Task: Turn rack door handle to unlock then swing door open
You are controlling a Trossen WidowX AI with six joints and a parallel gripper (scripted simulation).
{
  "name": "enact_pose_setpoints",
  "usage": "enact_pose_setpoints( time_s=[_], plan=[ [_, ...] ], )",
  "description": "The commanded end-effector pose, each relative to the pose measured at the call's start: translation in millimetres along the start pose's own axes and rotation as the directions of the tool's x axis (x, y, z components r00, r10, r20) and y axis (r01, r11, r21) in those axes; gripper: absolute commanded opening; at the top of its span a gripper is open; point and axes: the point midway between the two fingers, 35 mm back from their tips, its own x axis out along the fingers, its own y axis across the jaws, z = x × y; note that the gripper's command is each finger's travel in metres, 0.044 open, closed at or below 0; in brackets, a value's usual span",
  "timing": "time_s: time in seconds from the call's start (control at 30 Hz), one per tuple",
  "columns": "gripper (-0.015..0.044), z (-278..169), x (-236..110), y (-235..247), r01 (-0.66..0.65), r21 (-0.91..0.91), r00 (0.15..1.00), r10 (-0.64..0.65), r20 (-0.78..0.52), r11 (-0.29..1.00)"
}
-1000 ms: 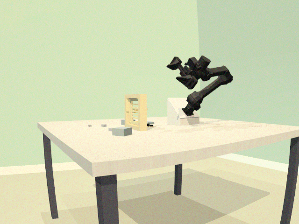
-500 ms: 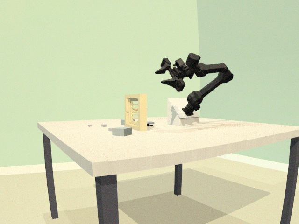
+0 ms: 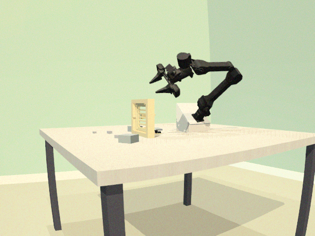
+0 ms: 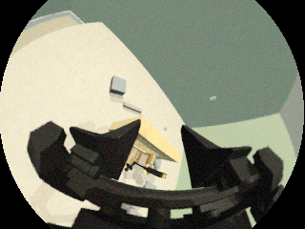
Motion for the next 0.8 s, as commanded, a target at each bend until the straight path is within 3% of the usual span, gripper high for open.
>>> enact_pose_setpoints(
  time_s=[0.0, 0.33, 0.77],
  plan=[
    [0.0292, -14.0, 10.2, -9.3, -0.025, 0.010, 0.995, 0.026, -0.092, 1.000],
    [0.0292, -55.6, 29.4, -33.0, -0.084, 0.110, 0.945, 0.114, -0.305, 0.990],
    [0.0292, -104.0, 36.1, -52.7, -0.184, 0.278, 0.811, 0.305, -0.498, 0.943]
  ],
)
